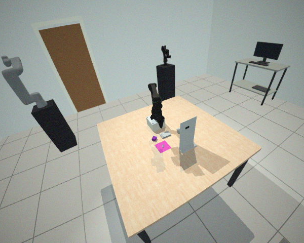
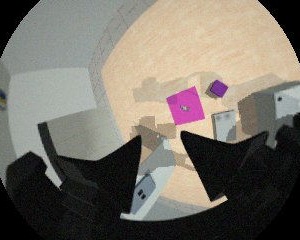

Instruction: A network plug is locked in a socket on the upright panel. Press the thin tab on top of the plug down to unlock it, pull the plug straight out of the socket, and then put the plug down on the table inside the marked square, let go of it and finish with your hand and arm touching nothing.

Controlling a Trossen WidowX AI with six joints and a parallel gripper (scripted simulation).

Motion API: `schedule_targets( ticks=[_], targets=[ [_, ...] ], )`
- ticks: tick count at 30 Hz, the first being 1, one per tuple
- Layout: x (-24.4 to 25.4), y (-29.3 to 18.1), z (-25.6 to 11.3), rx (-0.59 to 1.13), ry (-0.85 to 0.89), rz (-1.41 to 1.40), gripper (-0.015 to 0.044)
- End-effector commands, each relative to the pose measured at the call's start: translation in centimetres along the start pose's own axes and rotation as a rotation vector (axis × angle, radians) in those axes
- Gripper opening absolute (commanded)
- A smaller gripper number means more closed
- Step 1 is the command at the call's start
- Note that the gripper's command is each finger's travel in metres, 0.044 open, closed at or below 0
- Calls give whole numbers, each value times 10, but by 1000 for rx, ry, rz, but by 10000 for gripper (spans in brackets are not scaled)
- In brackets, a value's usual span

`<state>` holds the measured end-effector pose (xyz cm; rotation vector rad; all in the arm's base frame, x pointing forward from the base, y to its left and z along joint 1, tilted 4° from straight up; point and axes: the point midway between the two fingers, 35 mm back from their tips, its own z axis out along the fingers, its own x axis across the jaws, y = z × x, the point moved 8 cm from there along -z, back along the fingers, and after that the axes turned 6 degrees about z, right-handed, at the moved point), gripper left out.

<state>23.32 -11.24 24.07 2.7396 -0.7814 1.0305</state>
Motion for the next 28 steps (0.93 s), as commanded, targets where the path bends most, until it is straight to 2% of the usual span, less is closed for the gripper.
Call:
schedule_targets(
  ticks=[1,5,28],
  targets=[
    [0,0,-2,5,-1,-5,340],
    [0,0,-2,5,-1,-5,440],
    [0,0,-2,5,-1,-5,440]
  ],
)
